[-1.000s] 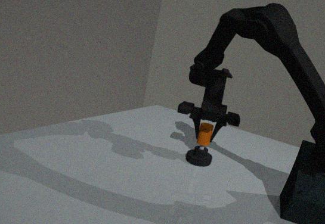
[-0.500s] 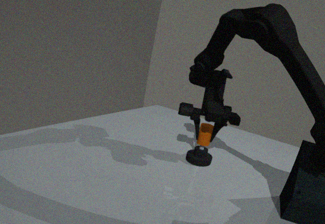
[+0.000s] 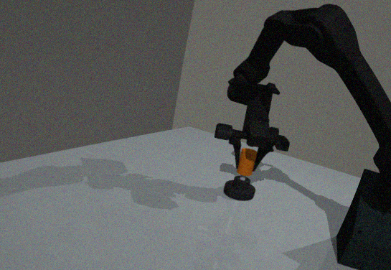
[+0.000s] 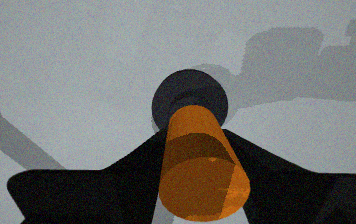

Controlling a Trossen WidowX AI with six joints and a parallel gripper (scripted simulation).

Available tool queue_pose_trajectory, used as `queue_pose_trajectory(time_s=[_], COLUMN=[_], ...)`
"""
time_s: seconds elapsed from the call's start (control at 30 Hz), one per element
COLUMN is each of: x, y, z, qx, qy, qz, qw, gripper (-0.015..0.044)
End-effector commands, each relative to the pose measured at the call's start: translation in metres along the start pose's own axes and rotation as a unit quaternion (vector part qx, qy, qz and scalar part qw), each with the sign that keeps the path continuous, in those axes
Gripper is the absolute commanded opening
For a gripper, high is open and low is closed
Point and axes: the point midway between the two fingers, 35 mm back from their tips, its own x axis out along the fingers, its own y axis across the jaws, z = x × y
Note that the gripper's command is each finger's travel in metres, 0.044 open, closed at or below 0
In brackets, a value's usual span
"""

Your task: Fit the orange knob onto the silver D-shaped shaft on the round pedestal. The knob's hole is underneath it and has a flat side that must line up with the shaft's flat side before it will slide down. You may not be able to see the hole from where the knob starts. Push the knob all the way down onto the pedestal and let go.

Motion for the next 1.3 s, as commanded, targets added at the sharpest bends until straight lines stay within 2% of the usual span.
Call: queue_pose_trajectory(time_s=[0.0, 0.27, 1.27], x=[-0.0034, -0.0016, 0.0023], y=[-0.0013, -0.0005, -0.0006], z=[-0.001, -0.0021, -0.0005], qx=[-0.003, -0.107, -0.113], qy=[0.001, 0.001, 0.001], qz=[-0.002, -0.002, -0.002], qw=[1.0, 0.994, 0.994], gripper=[0.0, 0.0, 0.0])
